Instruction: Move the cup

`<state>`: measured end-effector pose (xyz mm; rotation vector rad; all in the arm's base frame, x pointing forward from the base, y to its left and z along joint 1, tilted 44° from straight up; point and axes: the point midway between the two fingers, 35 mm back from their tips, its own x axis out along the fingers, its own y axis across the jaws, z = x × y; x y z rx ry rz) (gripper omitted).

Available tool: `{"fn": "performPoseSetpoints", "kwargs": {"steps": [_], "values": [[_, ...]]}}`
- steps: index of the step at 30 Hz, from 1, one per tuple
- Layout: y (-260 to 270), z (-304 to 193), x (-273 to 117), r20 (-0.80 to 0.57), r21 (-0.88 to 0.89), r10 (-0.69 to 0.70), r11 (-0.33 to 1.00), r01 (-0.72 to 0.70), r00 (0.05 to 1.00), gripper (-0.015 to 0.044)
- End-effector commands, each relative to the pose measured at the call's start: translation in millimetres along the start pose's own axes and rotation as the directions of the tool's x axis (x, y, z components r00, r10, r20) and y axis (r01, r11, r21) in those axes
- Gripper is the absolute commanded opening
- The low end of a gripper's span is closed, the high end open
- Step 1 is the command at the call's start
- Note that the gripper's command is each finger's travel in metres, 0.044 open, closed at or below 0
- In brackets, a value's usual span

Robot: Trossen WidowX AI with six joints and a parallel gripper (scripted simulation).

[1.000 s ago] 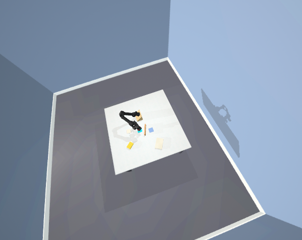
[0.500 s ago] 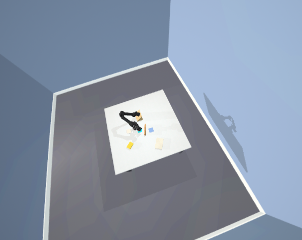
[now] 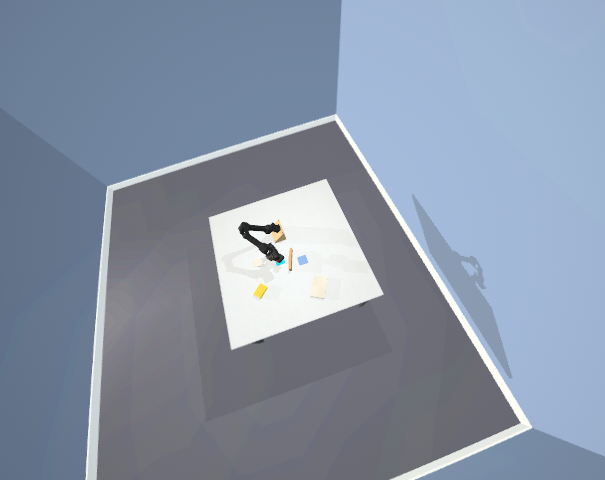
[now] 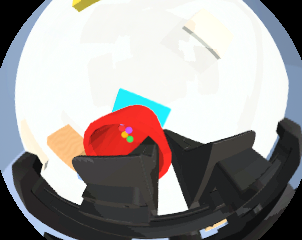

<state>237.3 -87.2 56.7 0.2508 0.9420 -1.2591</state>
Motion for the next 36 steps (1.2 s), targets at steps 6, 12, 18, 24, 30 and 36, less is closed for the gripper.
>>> {"fn": "performPoseSetpoints", "kwargs": {"steps": [6, 12, 18, 24, 30, 36], "values": [[0, 0, 0, 0.000, 0.002, 0.000, 1.000, 0.000, 1.000, 0.0000], [0, 0, 0, 0.000, 0.002, 0.000, 1.000, 0.000, 1.000, 0.0128], [0, 0, -1, 0.000, 0.002, 0.000, 1.000, 0.000, 1.000, 0.0128], [1, 0, -6, -0.001, 0.001, 0.001, 1.000, -0.001, 1.000, 0.0128], [1, 0, -14, -0.001, 0.000, 0.001, 1.000, -0.001, 1.000, 0.0128], [2, 0, -22, -0.001, -0.001, 0.001, 1.000, -0.001, 1.000, 0.0128]]}}
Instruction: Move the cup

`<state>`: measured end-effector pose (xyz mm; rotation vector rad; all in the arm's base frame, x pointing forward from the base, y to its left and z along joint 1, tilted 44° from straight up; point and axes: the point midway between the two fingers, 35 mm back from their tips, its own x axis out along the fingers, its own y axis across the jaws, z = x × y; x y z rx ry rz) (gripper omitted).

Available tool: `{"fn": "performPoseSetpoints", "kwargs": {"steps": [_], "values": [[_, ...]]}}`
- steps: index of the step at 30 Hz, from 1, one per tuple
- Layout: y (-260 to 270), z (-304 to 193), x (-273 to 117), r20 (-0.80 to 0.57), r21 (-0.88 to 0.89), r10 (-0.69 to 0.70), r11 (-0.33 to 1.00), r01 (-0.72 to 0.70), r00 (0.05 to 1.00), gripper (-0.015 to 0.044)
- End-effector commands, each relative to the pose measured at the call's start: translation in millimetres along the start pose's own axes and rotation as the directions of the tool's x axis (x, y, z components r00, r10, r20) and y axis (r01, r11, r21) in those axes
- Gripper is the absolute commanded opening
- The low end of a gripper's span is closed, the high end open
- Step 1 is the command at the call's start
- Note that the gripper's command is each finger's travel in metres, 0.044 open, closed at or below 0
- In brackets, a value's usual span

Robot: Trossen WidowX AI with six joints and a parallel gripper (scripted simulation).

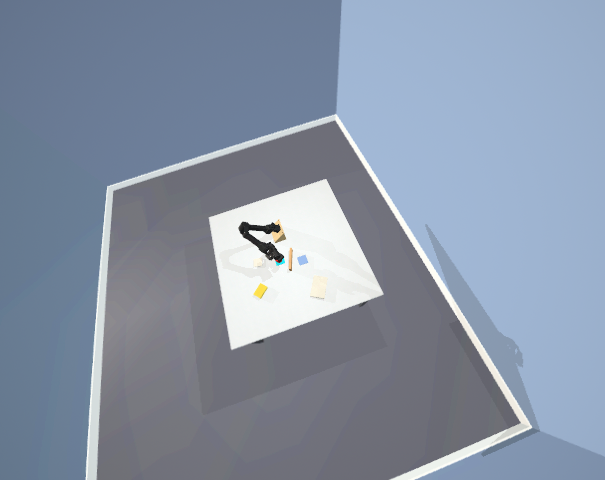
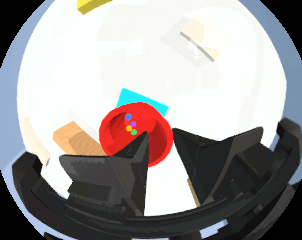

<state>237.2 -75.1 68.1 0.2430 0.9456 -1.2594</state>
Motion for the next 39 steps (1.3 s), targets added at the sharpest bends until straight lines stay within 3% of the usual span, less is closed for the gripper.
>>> {"fn": "performPoseSetpoints", "kwargs": {"steps": [1, 23, 35, 39], "values": [[1, 0, -7, -0.003, 0.005, 0.005, 1.000, -0.005, 1.000, 0.0128], [-1, -1, -34, 0.001, 0.002, 0.003, 1.000, -0.003, 1.000, 0.0128], [0, -1, -35, 0.002, -0.003, 0.000, 1.000, 0.000, 1.000, 0.0440], [1, -1, -50, 0.000, -0.003, 0.002, 1.000, -0.002, 1.000, 0.0440]]}}
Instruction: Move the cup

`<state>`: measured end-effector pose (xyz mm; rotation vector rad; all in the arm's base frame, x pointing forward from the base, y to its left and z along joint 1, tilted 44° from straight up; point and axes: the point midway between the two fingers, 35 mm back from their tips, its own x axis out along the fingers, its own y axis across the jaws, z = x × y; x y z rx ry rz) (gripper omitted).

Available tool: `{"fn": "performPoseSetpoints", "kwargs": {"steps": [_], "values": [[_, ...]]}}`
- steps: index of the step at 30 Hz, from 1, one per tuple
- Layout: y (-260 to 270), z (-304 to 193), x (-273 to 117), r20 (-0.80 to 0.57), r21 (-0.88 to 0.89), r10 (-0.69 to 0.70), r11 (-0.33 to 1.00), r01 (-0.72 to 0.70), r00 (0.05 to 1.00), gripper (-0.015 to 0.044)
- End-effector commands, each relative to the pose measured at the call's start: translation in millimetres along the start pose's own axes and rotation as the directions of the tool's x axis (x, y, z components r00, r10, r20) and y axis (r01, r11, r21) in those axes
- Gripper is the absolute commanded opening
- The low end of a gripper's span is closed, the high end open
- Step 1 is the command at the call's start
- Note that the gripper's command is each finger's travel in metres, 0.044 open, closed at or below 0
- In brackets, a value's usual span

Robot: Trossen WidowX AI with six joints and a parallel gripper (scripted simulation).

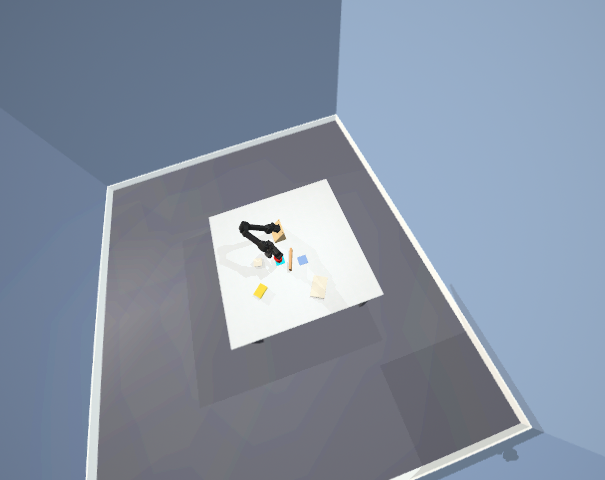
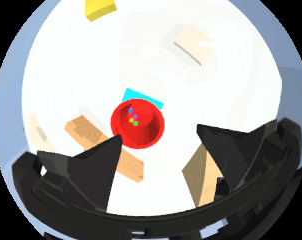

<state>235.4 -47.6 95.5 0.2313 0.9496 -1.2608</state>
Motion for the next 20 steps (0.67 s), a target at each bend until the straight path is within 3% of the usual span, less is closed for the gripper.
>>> {"fn": "performPoseSetpoints", "kwargs": {"steps": [1, 12, 20], "values": [[2, 0, -15, -0.004, 0.006, 0.009, 1.000, -0.009, 1.000, 0.0440], [2, 0, -53, -0.005, 0.010, 0.009, 1.000, -0.009, 1.000, 0.0440], [2, 0, -51, 0.000, 0.004, 0.010, 1.000, -0.010, 1.000, 0.0440]]}}
